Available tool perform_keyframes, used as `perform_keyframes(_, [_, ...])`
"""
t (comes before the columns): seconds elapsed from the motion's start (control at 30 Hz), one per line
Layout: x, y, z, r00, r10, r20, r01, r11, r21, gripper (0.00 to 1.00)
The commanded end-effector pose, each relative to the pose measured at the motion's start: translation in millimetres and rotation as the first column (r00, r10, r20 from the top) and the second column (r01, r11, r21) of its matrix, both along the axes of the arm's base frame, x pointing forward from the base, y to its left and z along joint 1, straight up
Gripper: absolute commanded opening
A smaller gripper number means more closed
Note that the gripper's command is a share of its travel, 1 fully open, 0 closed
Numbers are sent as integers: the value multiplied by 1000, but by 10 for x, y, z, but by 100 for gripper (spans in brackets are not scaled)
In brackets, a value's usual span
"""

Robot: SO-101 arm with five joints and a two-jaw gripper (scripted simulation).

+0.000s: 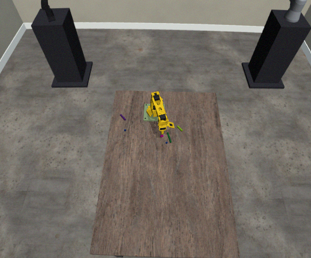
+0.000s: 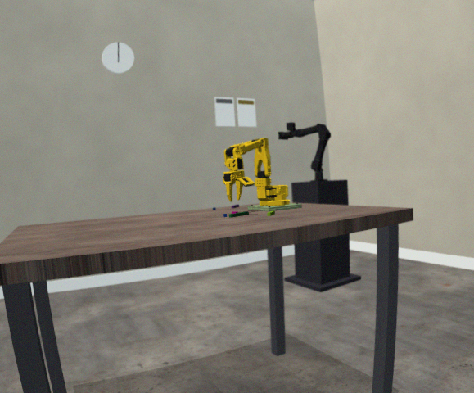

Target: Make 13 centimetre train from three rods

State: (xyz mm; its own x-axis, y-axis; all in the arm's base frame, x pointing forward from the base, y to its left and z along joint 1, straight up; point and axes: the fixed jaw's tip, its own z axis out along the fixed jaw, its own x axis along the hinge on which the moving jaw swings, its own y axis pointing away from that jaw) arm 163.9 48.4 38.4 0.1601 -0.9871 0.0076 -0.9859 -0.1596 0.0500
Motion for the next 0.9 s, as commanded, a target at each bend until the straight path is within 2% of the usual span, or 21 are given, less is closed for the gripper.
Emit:
perform_keyframes(0.0, [16,19,45,1000,6,22,-6,1000,8,17])
perform_keyframes(0.53, [22,6,45,1000,1,22,-2,1000,8,17])
perform_keyframes(0.87, [85,-150,46,998,-55,21,55,998,9,17])
